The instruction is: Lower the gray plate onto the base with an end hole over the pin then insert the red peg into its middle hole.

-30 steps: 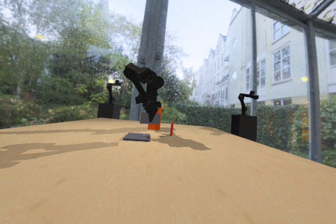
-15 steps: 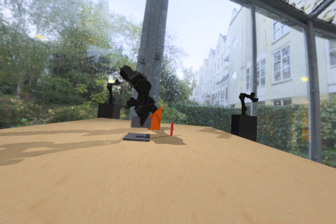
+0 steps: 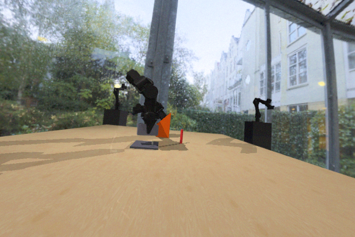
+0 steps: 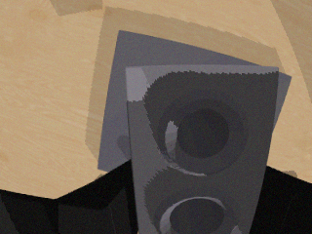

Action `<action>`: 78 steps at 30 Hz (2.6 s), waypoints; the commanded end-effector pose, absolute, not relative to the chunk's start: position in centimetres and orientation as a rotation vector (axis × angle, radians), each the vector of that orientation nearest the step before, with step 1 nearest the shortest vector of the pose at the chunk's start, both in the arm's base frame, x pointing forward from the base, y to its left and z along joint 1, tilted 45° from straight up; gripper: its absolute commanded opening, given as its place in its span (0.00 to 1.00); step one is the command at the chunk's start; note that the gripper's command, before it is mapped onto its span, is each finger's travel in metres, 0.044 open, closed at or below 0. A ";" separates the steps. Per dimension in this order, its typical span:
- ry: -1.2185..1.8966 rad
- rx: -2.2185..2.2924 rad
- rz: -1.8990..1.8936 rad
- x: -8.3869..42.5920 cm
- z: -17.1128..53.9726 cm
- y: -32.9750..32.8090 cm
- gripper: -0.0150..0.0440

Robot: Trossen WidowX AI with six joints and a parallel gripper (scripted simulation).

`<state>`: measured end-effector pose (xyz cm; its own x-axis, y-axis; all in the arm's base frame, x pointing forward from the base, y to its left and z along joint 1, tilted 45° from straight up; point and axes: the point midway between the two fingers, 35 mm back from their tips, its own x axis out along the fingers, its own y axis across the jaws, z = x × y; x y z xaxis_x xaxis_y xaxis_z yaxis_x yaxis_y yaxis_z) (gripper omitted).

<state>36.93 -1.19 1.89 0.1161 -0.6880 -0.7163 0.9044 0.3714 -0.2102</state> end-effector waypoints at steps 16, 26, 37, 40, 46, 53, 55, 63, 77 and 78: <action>0.840 0.306 -1.189 37.0 2.0 -1.2 0.25; 0.840 0.305 -1.190 37.2 1.1 -2.2 0.25; 0.840 0.305 -1.190 37.4 0.3 -3.0 0.25; 0.840 0.305 -1.190 37.4 -0.1 -3.3 0.25; 0.839 0.304 -1.190 37.5 -0.7 -4.0 0.25; 0.835 0.317 -1.190 37.7 -0.5 -3.9 0.25; 0.835 0.317 -1.190 37.7 -0.5 -3.9 0.25; 0.835 0.317 -1.190 37.7 -0.5 -3.9 0.57; 0.836 0.317 -1.190 37.7 -0.3 -3.7 1.00; 0.837 0.318 -1.189 37.7 0.2 -3.1 1.00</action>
<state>37.53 -3.88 -0.42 0.1170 -0.6890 -0.7152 0.9057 0.3695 -0.2078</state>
